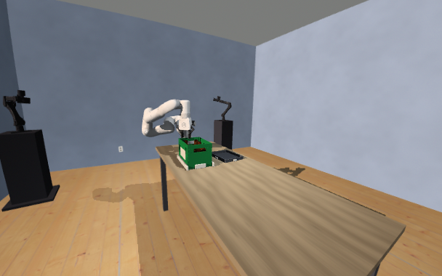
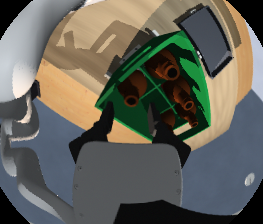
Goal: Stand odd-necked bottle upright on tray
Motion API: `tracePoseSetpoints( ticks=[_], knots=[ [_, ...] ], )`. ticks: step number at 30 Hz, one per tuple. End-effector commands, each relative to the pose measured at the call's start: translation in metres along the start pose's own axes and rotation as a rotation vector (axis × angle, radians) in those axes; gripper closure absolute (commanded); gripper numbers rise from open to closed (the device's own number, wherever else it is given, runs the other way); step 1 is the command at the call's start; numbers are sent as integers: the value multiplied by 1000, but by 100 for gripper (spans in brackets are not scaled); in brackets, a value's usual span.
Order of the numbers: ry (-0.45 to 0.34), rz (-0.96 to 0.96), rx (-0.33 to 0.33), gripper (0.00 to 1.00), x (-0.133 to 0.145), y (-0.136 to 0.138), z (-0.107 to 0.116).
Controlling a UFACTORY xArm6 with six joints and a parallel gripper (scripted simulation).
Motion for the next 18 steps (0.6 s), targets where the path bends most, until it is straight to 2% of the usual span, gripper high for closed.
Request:
tracePoseSetpoints(
  ticks=[1,18],
  knots=[
    [1,-1,1,35,0,0,0],
    [0,-1,1,35,0,0,-14]
  ],
)
Point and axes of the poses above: the point where the finger pads meet when closed, its own z axis back along the fingers, its own y axis across the jaws, x = y × z, the point moved 4 cm from there along z, back along the fingers, and after that the axes turned 12 degrees about -z, right-handed, at the moved point
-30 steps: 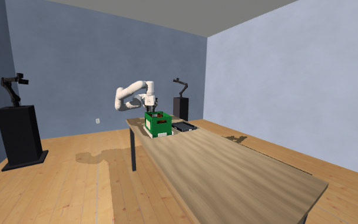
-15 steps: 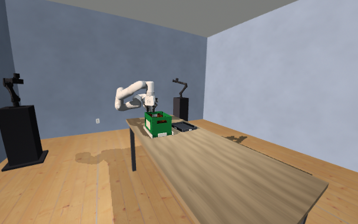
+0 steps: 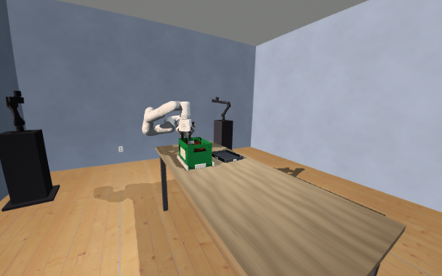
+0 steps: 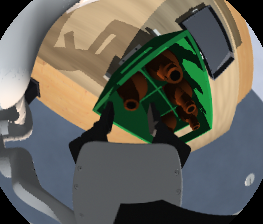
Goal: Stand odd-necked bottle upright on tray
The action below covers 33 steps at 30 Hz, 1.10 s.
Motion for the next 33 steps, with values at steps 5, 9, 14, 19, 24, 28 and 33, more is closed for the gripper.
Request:
tracePoseSetpoints(
  ticks=[5,9,14,19,24,28,33],
  knots=[
    [1,-1,0,35,0,0,-7],
    [1,-1,0,35,0,0,-11],
    [1,-1,0,35,0,0,-17],
    [1,-1,0,35,0,0,-22],
    [1,-1,0,35,0,0,-25],
    [1,-1,0,35,0,0,-27],
    [1,-1,0,35,0,0,-29]
  ],
)
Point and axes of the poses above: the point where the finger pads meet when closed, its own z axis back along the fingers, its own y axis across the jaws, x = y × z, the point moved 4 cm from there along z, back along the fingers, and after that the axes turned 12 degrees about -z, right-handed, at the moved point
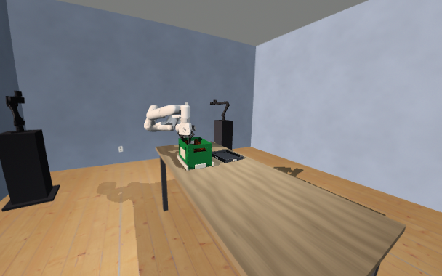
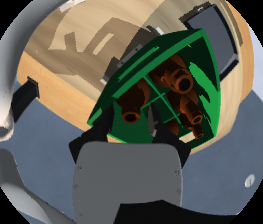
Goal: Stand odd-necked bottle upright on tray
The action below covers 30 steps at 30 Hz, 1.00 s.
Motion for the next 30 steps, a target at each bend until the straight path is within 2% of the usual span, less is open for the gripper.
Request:
tracePoseSetpoints(
  ticks=[1,18,19,30],
  knots=[
    [1,-1,1,35,0,0,0],
    [1,-1,1,35,0,0,-1],
    [1,-1,1,100,0,0,-1],
    [1,-1,1,100,0,0,-1]
  ],
)
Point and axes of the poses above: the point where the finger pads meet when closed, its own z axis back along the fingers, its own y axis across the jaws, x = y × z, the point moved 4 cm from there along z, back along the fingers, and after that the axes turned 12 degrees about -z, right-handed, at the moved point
